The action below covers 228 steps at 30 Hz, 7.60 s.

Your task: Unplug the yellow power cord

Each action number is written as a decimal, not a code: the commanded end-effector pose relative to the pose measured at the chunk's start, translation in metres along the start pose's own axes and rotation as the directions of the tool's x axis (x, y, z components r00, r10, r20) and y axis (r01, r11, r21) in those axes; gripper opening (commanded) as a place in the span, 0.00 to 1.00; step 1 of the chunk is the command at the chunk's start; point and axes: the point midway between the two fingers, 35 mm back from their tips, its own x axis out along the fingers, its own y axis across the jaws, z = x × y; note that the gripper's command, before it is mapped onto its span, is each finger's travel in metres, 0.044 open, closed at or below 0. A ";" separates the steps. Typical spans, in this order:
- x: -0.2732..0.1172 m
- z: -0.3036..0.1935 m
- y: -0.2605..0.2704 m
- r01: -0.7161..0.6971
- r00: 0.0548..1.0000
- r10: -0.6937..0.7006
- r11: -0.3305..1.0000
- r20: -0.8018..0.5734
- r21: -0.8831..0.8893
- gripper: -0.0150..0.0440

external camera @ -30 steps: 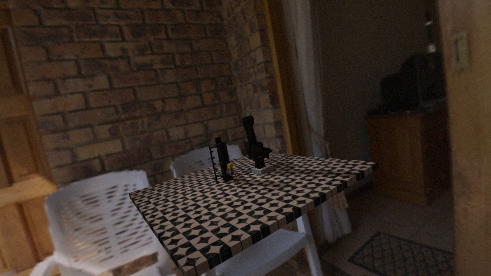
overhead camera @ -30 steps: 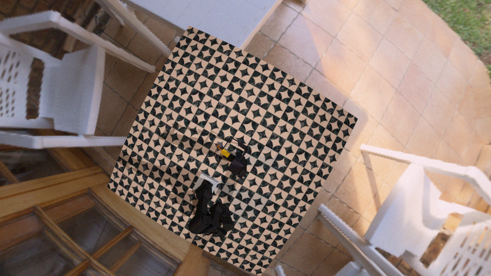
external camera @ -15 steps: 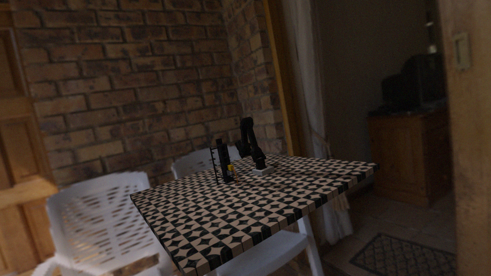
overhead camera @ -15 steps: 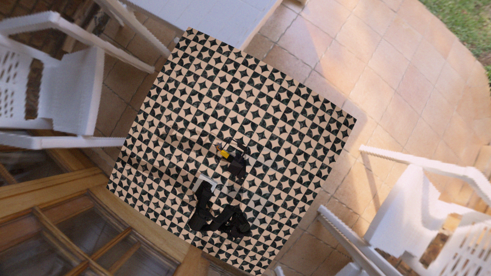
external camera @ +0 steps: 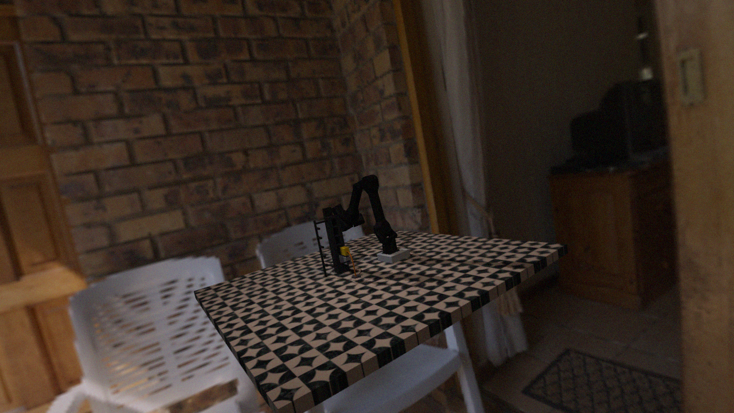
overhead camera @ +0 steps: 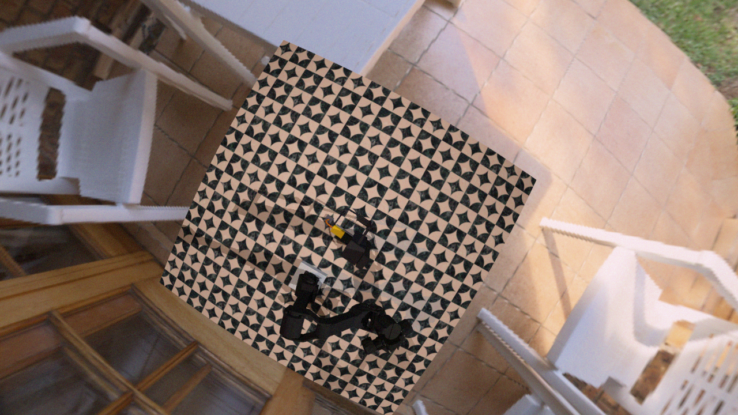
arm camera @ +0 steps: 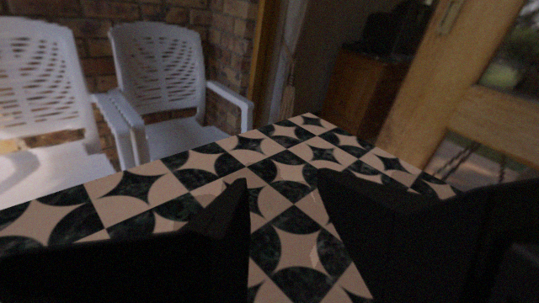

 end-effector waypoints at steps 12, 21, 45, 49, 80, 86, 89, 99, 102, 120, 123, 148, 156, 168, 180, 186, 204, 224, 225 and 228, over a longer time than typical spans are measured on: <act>-0.114 0.073 0.134 -0.494 0.842 0.539 0.794 0.035 -0.354 0.53; -0.217 0.108 0.181 -0.647 0.614 0.789 0.521 0.025 -0.557 0.53; -0.442 0.070 0.185 -0.696 0.095 0.966 -0.108 -0.239 -0.710 0.53; -0.486 0.045 0.169 -0.629 -0.003 0.942 -0.263 -0.335 -0.732 0.53; -0.504 -0.123 -0.023 0.485 0.153 0.288 -0.855 -0.945 -0.182 0.53; -0.492 -0.127 -0.043 0.568 0.216 0.207 -0.822 -0.954 -0.050 0.53; -0.492 -0.127 -0.043 0.568 0.216 0.207 -0.822 -0.954 -0.050 0.53; -0.489 -0.125 -0.039 0.568 0.216 0.207 -0.821 -0.954 -0.050 0.53; -0.486 -0.124 -0.036 0.568 0.217 0.208 -0.821 -0.954 -0.050 0.53; -0.462 -0.115 -0.022 0.568 0.219 0.209 -0.821 -0.953 -0.050 0.53; -0.460 -0.115 -0.021 0.568 0.220 0.209 -0.821 -0.953 -0.050 0.53; -0.457 -0.124 -0.019 0.565 0.223 0.212 -0.823 -0.952 -0.051 0.27; -0.463 -0.126 -0.022 0.566 0.222 0.211 -0.823 -0.952 -0.051 0.25; -0.479 -0.131 -0.031 0.566 0.219 0.209 -0.823 -0.953 -0.051 0.25; -0.494 -0.136 -0.042 0.567 0.217 0.208 -0.822 -0.954 -0.050 0.25; -0.490 -0.137 -0.042 0.568 0.216 0.207 -0.822 -0.954 -0.050 0.39; -0.534 -0.142 -0.071 0.568 0.212 0.204 -0.822 -0.956 -0.049 1.00; -0.539 -0.142 -0.076 0.568 0.211 0.203 -0.822 -0.956 -0.049 1.00; -0.539 -0.142 -0.076 0.568 0.211 0.203 -0.822 -0.956 -0.049 1.00; -0.539 -0.142 -0.076 0.568 0.211 0.203 -0.822 -0.956 -0.049 1.00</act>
